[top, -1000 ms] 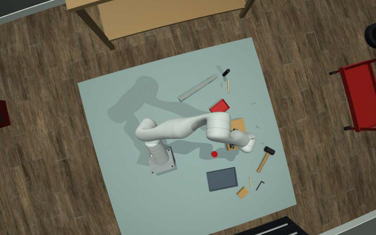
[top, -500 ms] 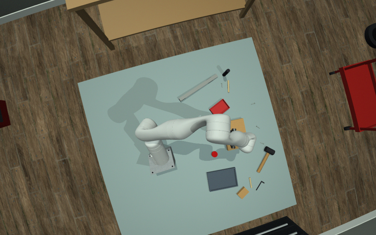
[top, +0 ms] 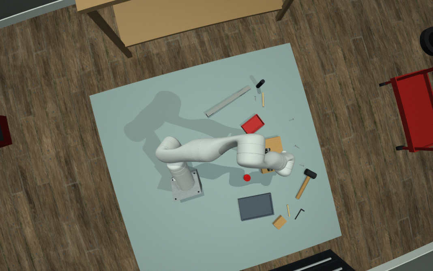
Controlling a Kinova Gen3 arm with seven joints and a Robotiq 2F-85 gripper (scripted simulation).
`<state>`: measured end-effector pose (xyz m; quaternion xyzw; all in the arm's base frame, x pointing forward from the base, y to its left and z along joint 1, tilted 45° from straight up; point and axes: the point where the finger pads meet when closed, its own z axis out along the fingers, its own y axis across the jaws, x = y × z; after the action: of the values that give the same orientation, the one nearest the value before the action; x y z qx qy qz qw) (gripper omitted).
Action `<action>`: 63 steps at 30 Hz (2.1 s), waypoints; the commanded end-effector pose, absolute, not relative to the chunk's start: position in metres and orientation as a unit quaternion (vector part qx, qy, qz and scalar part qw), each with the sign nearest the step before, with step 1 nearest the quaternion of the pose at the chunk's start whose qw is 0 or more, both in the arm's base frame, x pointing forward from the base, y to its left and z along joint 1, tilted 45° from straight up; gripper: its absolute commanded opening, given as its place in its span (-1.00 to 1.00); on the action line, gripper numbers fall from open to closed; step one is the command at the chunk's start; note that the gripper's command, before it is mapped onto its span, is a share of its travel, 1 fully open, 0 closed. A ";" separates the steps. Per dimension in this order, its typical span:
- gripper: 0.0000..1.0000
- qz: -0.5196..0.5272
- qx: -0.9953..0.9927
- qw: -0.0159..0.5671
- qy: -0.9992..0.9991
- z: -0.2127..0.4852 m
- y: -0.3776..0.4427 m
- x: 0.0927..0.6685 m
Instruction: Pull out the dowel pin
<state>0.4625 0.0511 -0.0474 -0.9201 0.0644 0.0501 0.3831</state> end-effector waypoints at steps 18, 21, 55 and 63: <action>-0.80 0.007 -0.923 0.383 -0.021 -0.049 0.046 0.466; -0.80 0.001 -0.923 0.383 -0.037 -0.049 0.046 0.466; -0.80 -0.063 -0.904 0.378 -0.189 -0.049 0.046 0.466; -0.80 -0.079 -0.895 0.375 -0.228 -0.049 0.046 0.466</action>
<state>0.4618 0.0503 -0.0470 -0.8964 -0.2183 -0.0678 0.3798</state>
